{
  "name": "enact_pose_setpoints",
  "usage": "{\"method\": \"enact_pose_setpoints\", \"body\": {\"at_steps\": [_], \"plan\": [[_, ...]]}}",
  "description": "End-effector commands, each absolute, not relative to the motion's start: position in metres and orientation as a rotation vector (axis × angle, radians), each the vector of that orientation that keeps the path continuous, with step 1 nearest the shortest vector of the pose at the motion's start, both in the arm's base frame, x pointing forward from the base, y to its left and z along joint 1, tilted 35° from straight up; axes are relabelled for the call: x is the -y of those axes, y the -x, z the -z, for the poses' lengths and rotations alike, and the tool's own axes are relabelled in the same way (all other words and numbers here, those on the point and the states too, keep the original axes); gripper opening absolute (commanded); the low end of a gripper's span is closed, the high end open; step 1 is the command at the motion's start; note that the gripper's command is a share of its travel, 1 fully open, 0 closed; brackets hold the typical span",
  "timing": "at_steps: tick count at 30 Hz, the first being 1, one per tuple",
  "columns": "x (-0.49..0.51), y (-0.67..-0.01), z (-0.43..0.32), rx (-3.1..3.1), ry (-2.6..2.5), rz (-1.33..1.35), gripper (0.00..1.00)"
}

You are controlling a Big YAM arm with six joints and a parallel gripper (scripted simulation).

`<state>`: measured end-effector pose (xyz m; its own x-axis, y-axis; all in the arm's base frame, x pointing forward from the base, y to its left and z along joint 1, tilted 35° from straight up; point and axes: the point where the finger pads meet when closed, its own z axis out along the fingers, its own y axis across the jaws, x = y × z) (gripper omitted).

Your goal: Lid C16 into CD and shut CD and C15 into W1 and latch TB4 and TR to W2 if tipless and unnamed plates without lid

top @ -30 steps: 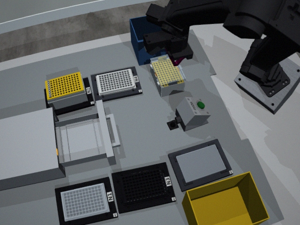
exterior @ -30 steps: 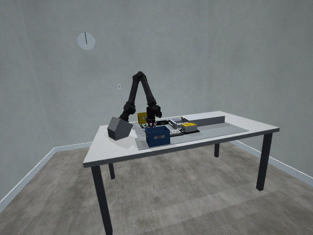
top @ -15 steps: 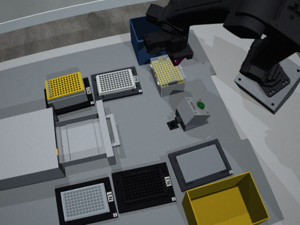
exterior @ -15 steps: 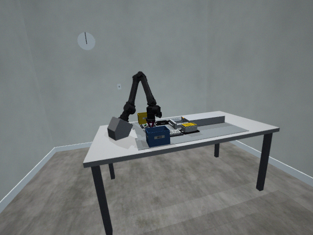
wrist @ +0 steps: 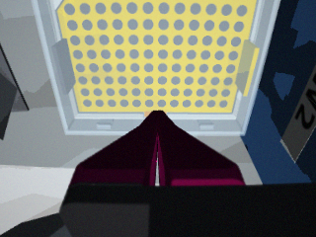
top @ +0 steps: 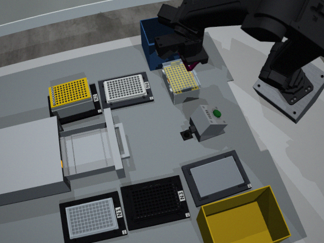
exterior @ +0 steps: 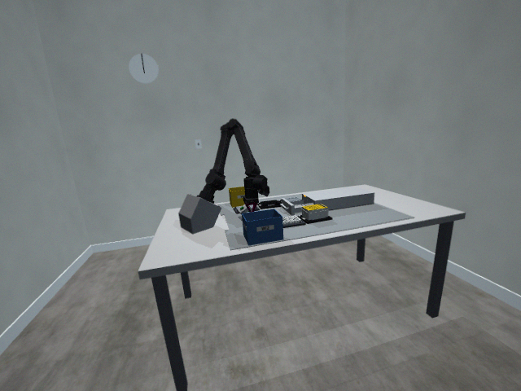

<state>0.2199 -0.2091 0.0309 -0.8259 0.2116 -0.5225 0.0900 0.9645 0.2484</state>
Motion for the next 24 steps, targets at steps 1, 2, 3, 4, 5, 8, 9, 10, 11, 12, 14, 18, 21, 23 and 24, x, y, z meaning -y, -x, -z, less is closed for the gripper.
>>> {"method": "enact_pose_setpoints", "body": {"at_steps": [1, 2, 3, 4, 5, 8, 9, 10, 11, 12, 14, 18, 21, 23, 24], "plan": [[0.2066, -0.2223, -0.026, -2.544, -0.214, -0.298, 0.0], [0.2065, -0.2225, -0.0257, -2.544, -0.214, -0.298, 0.0], [0.2064, -0.2227, -0.0254, -2.544, -0.214, -0.298, 0.0], [0.2066, -0.2226, -0.0251, -2.544, -0.216, -0.298, 0.0], [0.2066, -0.2226, -0.0251, -2.544, -0.216, -0.298, 0.0], [0.2076, -0.2212, -0.0245, -2.544, -0.224, -0.297, 0.0], [0.2073, -0.2223, -0.0243, -2.544, -0.221, -0.296, 0.0], [0.2065, -0.2232, -0.024, -2.544, -0.217, -0.297, 0.0], [0.206, -0.2238, -0.0238, -2.545, -0.214, -0.298, 0.0], [0.206, -0.2239, -0.0235, -2.545, -0.214, -0.298, 0.0], [0.2058, -0.2244, -0.023, -2.544, -0.214, -0.299, 0.0], [0.2055, -0.2251, -0.0219, -2.544, -0.215, -0.299, 0.0], [0.2053, -0.2256, -0.021, -2.544, -0.215, -0.299, 0.0], [0.2053, -0.2256, -0.021, -2.544, -0.215, -0.299, 0.0], [0.2053, -0.2258, -0.0208, -2.544, -0.213, -0.298, 0.0]]}}
